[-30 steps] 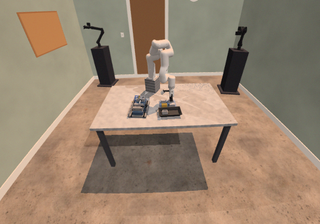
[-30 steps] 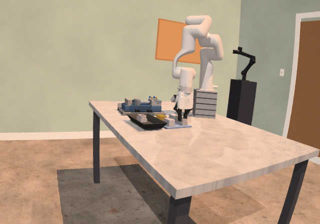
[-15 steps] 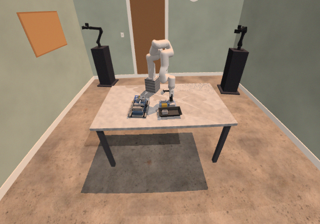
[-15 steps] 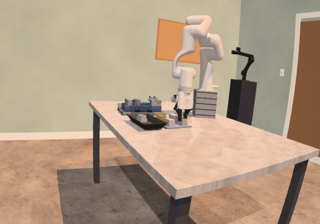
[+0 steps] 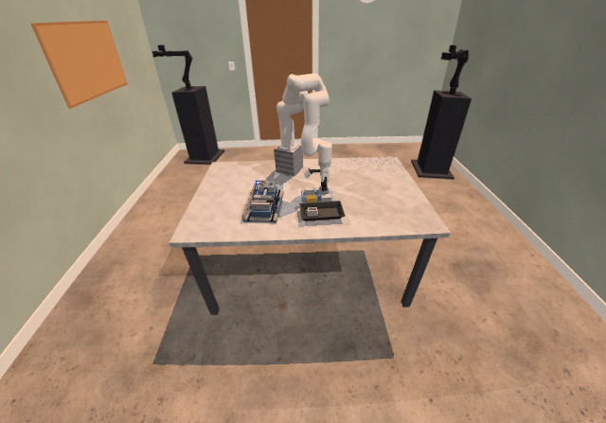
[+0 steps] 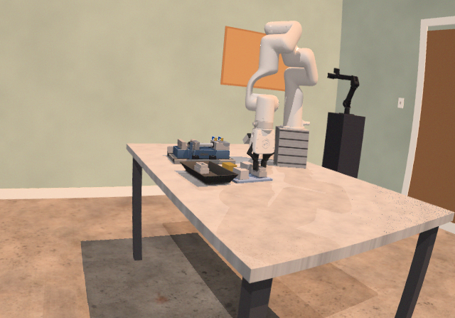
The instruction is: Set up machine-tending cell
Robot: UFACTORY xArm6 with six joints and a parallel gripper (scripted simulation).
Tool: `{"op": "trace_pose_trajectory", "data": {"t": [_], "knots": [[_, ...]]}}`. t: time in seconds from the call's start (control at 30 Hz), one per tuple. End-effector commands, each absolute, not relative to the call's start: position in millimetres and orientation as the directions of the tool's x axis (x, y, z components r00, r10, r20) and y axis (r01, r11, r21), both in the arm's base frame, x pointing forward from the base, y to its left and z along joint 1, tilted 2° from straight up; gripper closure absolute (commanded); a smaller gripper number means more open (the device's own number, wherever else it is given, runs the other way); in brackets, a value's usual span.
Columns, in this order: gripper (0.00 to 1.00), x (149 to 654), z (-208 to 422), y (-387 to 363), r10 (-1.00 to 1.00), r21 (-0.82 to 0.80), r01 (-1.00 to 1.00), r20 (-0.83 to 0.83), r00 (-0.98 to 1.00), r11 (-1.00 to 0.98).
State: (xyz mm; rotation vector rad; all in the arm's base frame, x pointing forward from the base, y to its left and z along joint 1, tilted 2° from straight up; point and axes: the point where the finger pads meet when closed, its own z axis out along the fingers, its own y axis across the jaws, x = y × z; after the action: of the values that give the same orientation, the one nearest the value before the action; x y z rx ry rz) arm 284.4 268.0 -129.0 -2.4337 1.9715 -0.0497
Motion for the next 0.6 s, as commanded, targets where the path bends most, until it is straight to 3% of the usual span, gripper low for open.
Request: {"op": "trace_pose_trajectory", "data": {"t": [0.0,0.57], "knots": [[1.00,286,-123,269,-0.978,-0.029,-0.978,0.016,0.207,-0.208],[1.00,283,-55,270,-0.978,-0.028,-0.978,0.016,0.207,-0.208]]}}
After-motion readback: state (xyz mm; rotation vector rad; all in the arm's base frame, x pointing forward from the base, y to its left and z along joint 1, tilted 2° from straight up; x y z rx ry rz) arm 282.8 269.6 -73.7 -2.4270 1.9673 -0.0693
